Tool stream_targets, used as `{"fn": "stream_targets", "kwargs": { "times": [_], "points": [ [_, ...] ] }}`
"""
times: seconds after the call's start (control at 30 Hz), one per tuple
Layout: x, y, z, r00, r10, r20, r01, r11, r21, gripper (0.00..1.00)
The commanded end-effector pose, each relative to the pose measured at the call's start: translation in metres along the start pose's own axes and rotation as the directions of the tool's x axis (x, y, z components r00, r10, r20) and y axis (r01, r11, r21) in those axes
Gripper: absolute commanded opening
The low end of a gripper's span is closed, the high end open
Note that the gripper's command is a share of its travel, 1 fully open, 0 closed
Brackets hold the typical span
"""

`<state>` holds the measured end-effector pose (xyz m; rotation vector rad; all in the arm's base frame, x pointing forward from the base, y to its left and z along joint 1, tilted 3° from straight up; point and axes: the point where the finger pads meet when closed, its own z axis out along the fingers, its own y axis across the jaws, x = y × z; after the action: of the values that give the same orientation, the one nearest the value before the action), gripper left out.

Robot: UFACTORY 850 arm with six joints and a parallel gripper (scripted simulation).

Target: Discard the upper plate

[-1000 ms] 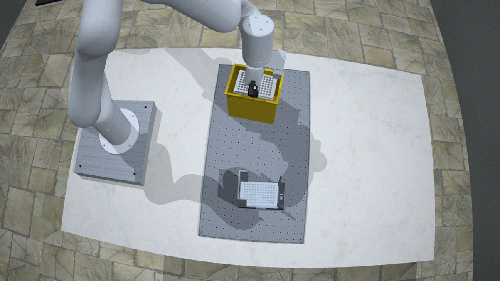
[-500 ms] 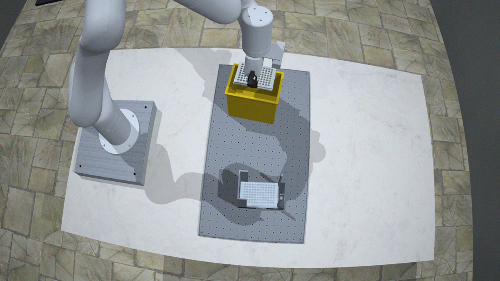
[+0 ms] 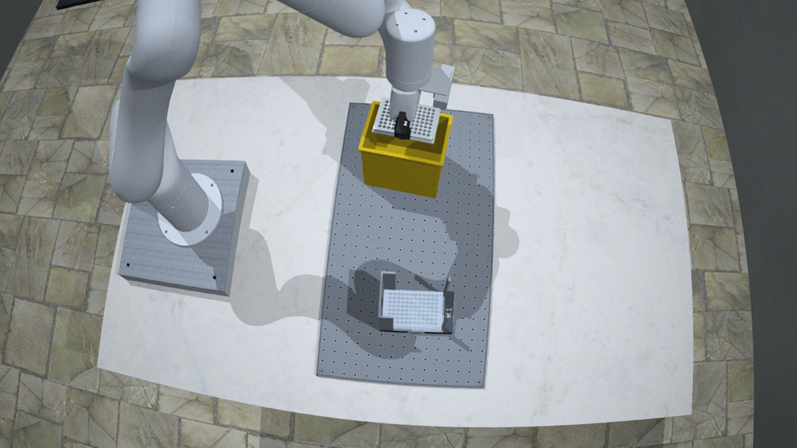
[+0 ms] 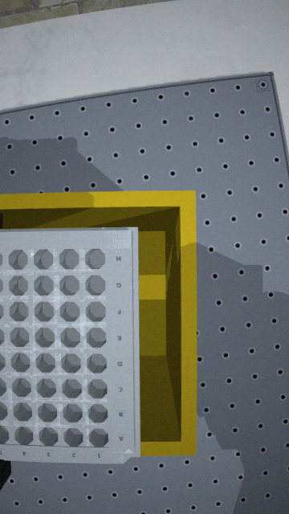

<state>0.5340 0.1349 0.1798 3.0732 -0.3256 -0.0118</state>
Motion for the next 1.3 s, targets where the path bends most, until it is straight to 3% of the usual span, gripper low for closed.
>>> {"fn": "stream_targets", "kwargs": {
  "times": [0.0, 0.57, 1.27],
  "points": [
    [0.001, 0.000, -0.001, 1.000, 0.000, -0.002, 0.000, 1.000, 0.001, 0.00],
    [0.001, 0.001, -0.001, 1.000, 0.000, -0.002, 0.000, 1.000, 0.001, 0.00],
    [0.001, 0.001, 0.031, 1.000, 0.000, -0.002, 0.000, 1.000, 0.001, 0.00]
  ]
}}
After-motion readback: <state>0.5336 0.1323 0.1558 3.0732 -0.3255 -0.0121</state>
